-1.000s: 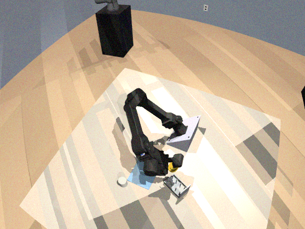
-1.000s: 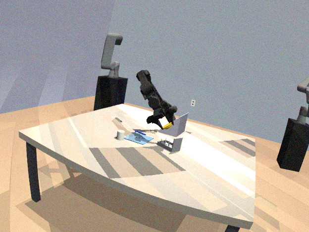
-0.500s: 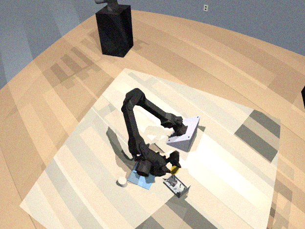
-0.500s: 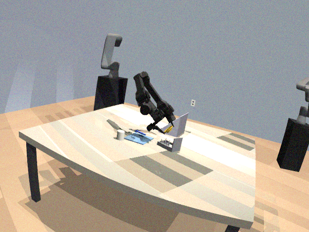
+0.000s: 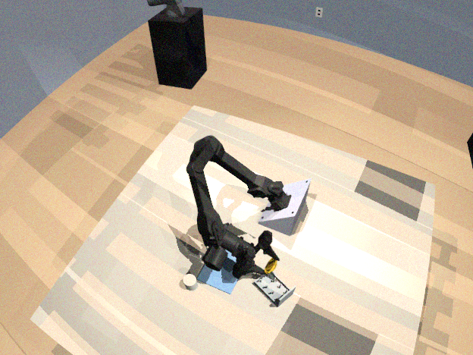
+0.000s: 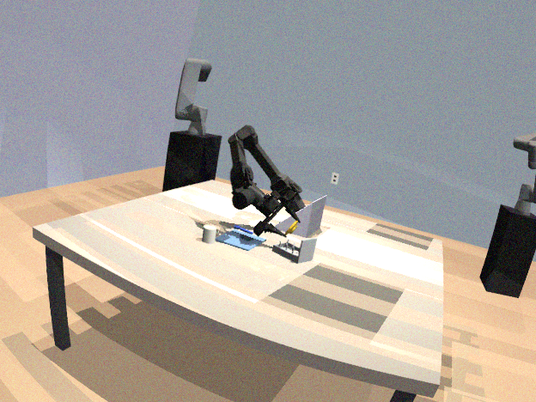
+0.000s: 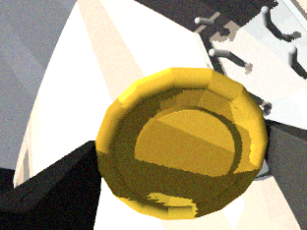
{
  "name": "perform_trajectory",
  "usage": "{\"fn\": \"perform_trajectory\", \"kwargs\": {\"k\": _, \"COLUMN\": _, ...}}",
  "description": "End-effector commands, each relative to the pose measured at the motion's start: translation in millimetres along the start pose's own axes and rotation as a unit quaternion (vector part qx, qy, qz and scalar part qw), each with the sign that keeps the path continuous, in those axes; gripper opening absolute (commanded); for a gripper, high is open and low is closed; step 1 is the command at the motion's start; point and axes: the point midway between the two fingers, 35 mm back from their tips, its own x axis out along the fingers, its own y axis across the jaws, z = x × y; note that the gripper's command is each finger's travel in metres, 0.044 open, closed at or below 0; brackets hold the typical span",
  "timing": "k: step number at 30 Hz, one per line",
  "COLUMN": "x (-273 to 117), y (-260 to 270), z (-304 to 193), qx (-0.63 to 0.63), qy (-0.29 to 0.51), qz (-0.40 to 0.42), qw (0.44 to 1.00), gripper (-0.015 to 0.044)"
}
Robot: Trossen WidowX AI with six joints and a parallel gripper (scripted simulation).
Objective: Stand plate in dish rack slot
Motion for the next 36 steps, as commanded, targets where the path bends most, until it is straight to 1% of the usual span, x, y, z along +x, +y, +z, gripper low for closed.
{"fn": "perform_trajectory", "kwargs": {"k": 1, "x": 1.5, "y": -2.5, "z": -3.9, "qx": -0.051, "qy": -0.041, "qz": 0.011, "qw": 0.998, "gripper": 0.0000}}
{"fn": "perform_trajectory", "kwargs": {"k": 13, "x": -2.3, "y": -12.5, "z": -9.0, "qx": -0.185, "qy": -0.145, "qz": -0.004, "qw": 0.972, "gripper": 0.0000}}
{"fn": "perform_trajectory", "kwargs": {"k": 25, "x": -11.1, "y": -20.7, "z": -15.8, "qx": -0.317, "qy": -0.238, "qz": -0.064, "qw": 0.916, "gripper": 0.0000}}
{"fn": "perform_trajectory", "kwargs": {"k": 31, "x": -17.0, "y": -23.7, "z": -19.9, "qx": -0.379, "qy": -0.273, "qz": -0.108, "qw": 0.878, "gripper": 0.0000}}
{"fn": "perform_trajectory", "kwargs": {"k": 36, "x": -17.7, "y": -24.0, "z": -20.4, "qx": -0.385, "qy": -0.277, "qz": -0.113, "qw": 0.873, "gripper": 0.0000}}
